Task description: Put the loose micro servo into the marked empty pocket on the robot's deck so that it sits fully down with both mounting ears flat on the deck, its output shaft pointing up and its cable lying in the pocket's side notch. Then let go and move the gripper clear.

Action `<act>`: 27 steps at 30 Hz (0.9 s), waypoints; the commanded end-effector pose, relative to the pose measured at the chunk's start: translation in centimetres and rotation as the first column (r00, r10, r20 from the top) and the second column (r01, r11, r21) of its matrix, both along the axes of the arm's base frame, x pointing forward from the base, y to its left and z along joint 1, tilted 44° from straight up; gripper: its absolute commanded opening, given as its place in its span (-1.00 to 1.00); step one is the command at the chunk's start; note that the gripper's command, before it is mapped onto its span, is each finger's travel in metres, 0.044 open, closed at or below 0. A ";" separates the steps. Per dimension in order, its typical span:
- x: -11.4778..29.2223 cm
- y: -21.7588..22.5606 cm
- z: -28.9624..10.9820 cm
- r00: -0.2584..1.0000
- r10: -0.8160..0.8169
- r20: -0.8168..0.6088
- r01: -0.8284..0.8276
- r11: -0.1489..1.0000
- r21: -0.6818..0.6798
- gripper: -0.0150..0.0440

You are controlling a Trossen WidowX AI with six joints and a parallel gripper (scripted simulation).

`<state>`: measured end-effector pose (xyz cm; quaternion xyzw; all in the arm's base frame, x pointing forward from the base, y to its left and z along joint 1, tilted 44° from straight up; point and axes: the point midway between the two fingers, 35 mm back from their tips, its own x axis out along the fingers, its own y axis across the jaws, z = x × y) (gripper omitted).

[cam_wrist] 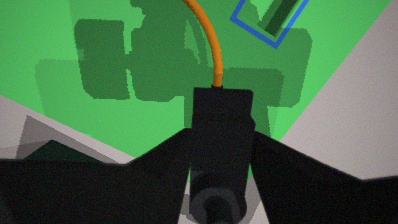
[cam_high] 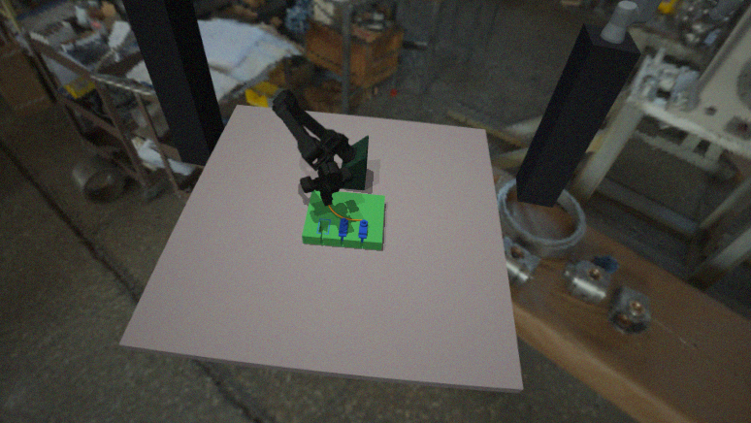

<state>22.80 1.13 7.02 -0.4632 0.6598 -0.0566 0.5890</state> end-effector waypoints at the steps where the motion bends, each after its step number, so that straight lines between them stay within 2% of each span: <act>1: 0.0 0.0 0.1 0.990 -0.104 0.100 0.102 0.995 0.021 -0.49; 11: 0.0 0.0 0.1 0.896 -0.330 0.297 0.313 0.944 0.105 -0.49; 19: 0.2 0.0 0.2 0.894 -0.334 0.300 0.316 0.943 0.107 -0.49; 27: 2.9 0.5 0.2 0.893 -0.334 0.301 0.316 0.943 0.108 -0.49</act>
